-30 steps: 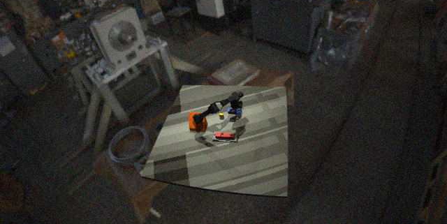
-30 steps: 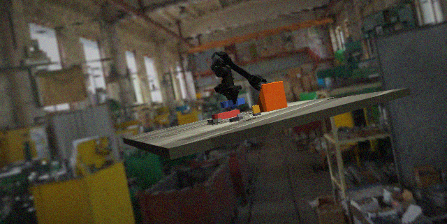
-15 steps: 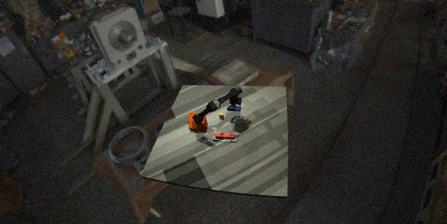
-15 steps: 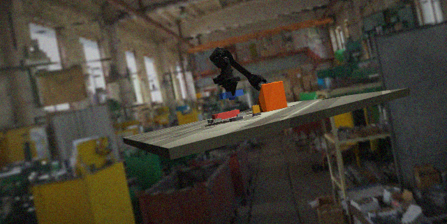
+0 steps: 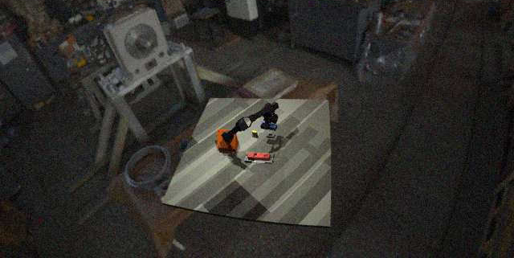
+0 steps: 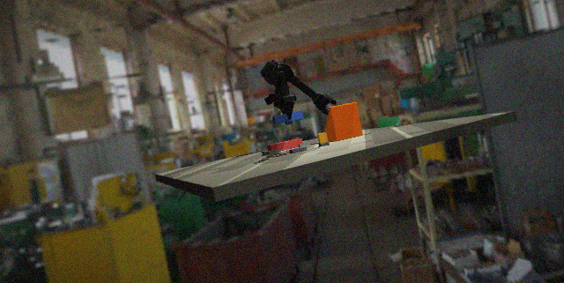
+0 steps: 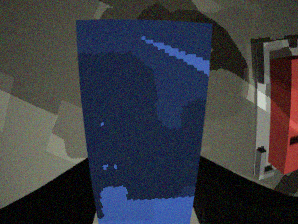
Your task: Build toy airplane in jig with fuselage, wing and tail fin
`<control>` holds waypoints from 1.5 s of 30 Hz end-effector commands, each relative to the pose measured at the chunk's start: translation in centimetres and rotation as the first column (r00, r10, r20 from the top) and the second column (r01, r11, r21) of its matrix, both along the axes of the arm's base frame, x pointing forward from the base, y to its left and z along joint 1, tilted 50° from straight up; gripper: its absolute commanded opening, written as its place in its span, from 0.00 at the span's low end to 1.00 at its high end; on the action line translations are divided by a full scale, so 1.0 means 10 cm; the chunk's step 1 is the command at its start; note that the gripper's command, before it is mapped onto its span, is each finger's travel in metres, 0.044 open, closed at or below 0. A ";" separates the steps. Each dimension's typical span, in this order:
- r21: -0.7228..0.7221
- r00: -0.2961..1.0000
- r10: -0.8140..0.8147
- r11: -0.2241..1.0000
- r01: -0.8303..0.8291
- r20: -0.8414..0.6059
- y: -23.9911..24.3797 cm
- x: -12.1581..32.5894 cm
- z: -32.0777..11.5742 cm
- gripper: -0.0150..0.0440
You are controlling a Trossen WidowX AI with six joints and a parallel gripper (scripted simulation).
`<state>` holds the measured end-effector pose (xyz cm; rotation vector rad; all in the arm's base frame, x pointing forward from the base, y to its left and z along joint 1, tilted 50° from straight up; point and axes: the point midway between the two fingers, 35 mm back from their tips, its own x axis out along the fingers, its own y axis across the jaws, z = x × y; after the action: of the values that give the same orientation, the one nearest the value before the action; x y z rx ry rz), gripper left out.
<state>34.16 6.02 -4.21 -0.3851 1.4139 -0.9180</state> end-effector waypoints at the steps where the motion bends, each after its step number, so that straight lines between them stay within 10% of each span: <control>1: -0.006 0.998 -0.040 0.999 0.040 0.052 -0.09 -0.01 0.10 0.25; 45: 0.087 0.735 -0.446 0.878 0.471 0.510 -0.99 -0.43 0.91 0.25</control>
<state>30.35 -3.17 4.29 0.1652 1.0276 -1.3179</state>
